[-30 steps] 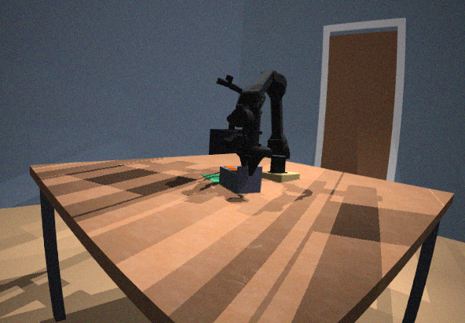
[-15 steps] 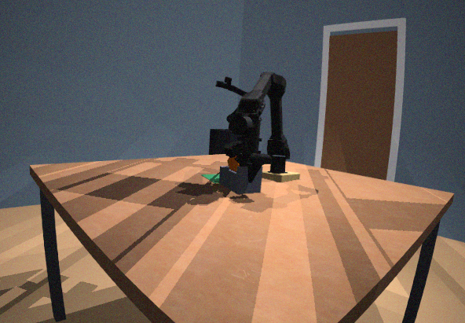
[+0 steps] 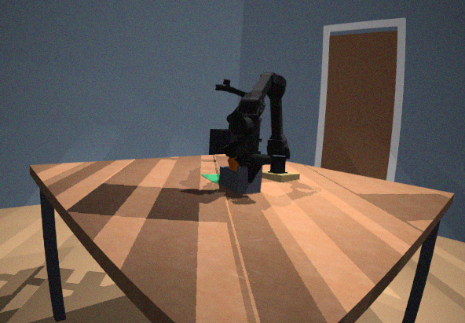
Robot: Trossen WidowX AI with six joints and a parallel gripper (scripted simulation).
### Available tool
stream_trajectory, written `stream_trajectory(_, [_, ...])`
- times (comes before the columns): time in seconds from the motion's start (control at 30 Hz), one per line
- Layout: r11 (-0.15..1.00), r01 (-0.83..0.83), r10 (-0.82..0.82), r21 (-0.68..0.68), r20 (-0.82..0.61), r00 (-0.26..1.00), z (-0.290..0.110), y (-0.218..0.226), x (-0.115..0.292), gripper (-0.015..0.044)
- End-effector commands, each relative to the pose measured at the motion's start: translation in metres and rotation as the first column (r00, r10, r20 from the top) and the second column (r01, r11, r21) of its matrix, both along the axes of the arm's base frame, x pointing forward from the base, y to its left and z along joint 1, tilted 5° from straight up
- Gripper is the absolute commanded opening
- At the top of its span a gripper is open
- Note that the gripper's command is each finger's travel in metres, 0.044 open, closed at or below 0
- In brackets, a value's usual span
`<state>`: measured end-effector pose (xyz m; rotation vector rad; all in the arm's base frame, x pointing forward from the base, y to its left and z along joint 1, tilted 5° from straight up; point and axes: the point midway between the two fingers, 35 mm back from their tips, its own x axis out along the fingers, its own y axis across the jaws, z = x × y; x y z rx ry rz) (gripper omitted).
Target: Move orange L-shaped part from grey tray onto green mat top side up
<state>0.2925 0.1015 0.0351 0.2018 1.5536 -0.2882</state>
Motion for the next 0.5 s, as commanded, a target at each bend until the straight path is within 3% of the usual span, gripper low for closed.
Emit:
stream_trajectory(0.0, [1.000,0.000,0.000,0.000,0.000,1.000,0.000,0.000,0.000,0.0180])
stream_trajectory(0.47, [1.000,-0.003,0.003,-0.002,-0.008,1.000,0.012,0.011,0.002,0.0180])
